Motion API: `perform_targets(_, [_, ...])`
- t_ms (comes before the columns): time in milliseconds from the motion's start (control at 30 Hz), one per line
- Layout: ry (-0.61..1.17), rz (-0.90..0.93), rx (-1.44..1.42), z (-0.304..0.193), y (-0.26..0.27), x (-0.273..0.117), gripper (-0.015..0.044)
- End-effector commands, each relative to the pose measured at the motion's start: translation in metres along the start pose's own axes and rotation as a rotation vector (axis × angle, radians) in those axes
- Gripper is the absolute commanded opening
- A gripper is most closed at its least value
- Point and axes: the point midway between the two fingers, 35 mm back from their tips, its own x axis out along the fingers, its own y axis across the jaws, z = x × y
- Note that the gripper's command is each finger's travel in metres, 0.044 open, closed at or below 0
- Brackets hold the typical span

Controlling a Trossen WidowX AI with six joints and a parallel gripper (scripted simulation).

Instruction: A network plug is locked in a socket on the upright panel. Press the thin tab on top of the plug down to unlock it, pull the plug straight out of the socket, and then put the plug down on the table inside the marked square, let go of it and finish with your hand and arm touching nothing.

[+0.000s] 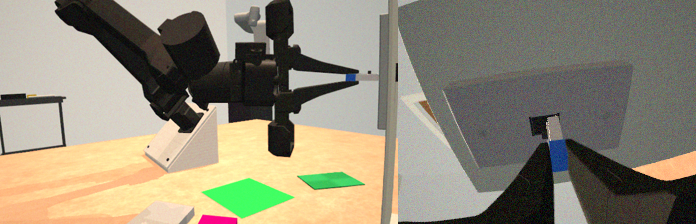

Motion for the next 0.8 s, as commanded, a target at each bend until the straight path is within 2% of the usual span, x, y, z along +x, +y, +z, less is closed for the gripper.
perform_targets(0, [0.004,0.001,-0.002,-0.002,0.0,-0.003,0.0])
perform_targets(767, [0.005,0.0,-0.002,-0.003,0.0,-0.016,0.0])
